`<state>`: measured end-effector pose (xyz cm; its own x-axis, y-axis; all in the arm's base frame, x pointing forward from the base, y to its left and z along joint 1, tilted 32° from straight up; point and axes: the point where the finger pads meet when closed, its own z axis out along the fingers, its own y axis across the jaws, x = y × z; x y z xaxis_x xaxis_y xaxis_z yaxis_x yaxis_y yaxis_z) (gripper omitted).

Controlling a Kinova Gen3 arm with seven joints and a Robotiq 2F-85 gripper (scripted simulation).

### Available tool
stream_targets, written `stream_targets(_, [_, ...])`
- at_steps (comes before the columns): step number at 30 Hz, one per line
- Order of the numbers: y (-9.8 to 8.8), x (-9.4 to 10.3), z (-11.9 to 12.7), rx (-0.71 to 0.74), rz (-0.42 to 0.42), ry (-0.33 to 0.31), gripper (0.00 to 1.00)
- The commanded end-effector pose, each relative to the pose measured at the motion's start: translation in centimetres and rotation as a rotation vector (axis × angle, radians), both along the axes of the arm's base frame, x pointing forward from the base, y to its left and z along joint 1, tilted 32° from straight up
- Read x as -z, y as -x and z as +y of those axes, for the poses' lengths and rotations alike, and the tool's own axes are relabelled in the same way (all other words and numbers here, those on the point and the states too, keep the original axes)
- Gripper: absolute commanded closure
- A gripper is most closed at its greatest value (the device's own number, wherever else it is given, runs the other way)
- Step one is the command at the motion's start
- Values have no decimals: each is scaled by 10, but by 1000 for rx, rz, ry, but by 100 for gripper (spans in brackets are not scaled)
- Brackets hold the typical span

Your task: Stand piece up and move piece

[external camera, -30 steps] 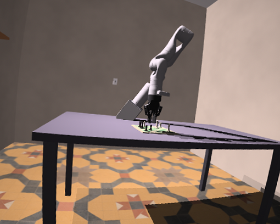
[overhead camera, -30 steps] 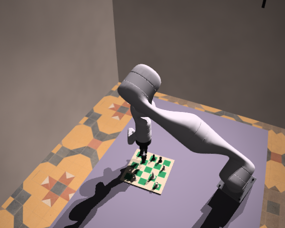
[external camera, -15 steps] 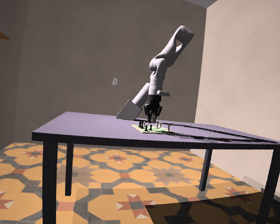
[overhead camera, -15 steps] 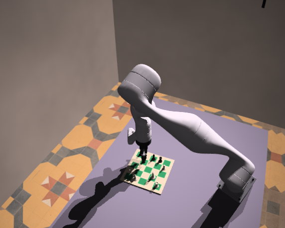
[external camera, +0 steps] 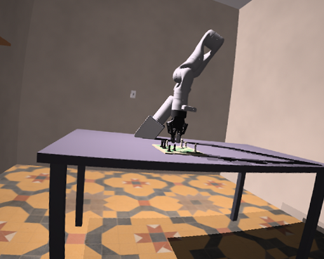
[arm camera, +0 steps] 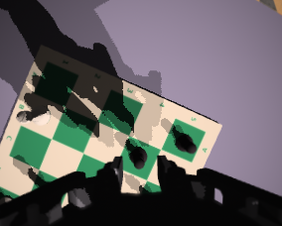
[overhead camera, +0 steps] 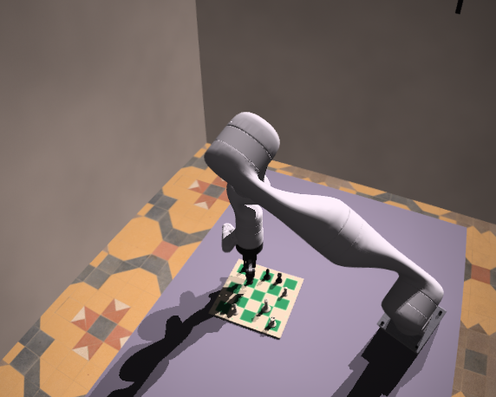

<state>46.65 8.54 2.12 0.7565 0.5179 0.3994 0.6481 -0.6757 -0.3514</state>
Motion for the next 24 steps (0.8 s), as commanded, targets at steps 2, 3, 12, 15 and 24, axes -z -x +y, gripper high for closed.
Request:
stream_targets(2, [0, 3, 2, 0, 2, 0, 66])
stream_targets(3, [0, 3, 2, 0, 2, 0, 66])
stream_targets(12, [-1, 18, 11, 0, 2, 0, 66])
stream_targets(15, [-2, 22, 13, 0, 2, 0, 66])
stream_targets(24, [-2, 25, 15, 0, 2, 0, 66])
